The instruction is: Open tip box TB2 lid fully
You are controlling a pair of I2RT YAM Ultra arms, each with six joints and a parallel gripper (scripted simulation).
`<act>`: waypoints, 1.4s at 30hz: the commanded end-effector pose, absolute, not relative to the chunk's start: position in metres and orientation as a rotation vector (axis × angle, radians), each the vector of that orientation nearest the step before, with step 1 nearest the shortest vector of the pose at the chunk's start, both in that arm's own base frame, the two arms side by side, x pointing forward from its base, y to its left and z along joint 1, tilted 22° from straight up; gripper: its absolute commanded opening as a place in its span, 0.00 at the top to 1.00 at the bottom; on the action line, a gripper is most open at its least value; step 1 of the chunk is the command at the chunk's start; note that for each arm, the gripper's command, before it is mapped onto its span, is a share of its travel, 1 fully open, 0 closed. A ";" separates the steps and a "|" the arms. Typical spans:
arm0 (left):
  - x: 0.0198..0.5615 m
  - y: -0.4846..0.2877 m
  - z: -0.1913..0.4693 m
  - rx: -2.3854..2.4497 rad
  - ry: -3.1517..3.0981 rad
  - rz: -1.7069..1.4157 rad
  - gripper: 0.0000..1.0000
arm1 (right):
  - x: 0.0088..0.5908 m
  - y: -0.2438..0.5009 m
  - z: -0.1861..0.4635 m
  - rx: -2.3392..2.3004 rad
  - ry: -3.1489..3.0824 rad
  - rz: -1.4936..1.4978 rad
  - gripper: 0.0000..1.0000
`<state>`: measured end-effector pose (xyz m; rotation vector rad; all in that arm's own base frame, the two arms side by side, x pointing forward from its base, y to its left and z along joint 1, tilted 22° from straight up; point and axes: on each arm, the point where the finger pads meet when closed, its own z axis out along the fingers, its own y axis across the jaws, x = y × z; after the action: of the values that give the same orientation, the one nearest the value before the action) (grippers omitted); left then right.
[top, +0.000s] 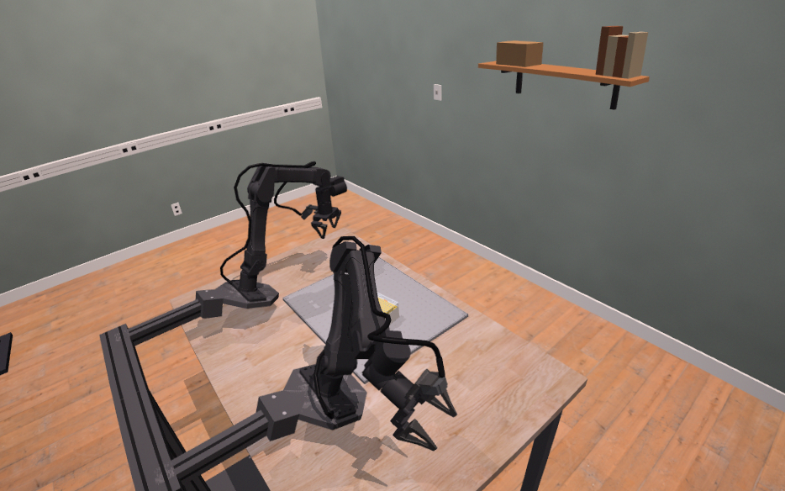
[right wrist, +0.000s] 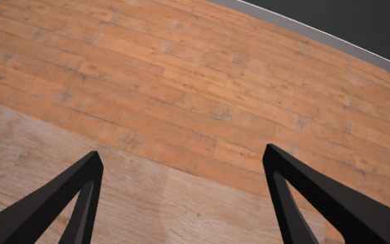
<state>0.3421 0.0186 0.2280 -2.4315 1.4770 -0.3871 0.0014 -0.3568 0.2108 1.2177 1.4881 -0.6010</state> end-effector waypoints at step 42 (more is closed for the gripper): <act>0.458 -0.109 0.164 -0.881 2.364 -0.799 0.00 | 0.281 -0.253 0.169 0.656 1.924 -0.224 0.00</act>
<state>0.4433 -0.0872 0.1612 -1.1666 2.3526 -0.7249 0.2635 -0.2648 0.1742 0.6845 1.9002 -0.2329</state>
